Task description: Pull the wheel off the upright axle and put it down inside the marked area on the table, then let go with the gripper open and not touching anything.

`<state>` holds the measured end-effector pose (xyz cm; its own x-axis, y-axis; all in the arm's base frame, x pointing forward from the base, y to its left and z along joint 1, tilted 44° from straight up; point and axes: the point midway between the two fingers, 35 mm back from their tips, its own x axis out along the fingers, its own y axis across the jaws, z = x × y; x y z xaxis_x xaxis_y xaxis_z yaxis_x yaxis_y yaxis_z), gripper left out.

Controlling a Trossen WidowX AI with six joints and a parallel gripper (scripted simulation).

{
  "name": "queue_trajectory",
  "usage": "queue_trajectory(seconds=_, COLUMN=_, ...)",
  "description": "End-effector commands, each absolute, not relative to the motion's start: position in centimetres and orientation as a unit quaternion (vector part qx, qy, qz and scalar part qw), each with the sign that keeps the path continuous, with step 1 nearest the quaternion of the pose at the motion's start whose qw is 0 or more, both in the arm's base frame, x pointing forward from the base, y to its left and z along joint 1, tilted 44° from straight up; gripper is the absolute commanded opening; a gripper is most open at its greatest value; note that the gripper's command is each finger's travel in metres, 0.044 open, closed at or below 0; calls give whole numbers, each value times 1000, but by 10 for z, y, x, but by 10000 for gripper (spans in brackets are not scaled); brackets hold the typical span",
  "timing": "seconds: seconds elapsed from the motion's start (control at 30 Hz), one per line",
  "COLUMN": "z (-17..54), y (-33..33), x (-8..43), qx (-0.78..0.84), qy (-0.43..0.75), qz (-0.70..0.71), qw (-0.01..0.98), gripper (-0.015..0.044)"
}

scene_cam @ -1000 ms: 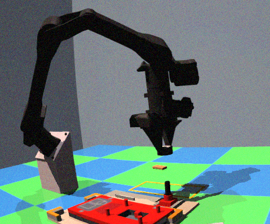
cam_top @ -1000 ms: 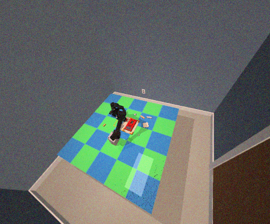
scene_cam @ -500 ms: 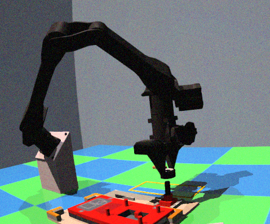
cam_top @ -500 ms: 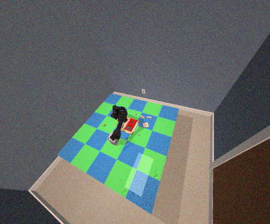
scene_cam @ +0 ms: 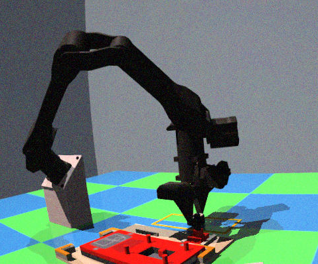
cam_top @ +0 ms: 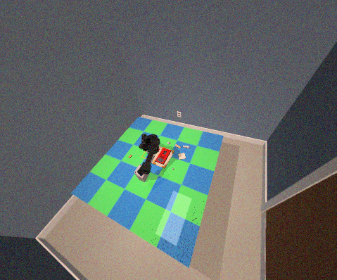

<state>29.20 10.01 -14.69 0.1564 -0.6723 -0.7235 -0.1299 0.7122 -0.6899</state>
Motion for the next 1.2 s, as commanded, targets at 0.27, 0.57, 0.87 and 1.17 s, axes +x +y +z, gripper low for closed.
queue_trajectory(seconds=0.27, z=-109, y=137, x=284, qx=-325, qy=615, qz=-194, qw=691, gripper=300)
queue_trajectory(seconds=0.57, z=-78, y=137, x=240, qx=-327, qy=616, qz=-191, qw=690, gripper=440)
queue_trajectory(seconds=0.87, z=-48, y=129, x=197, qx=-326, qy=617, qz=-193, qw=690, gripper=440)
queue_trajectory(seconds=1.17, z=-48, y=129, x=197, qx=-326, qy=617, qz=-193, qw=690, gripper=440)
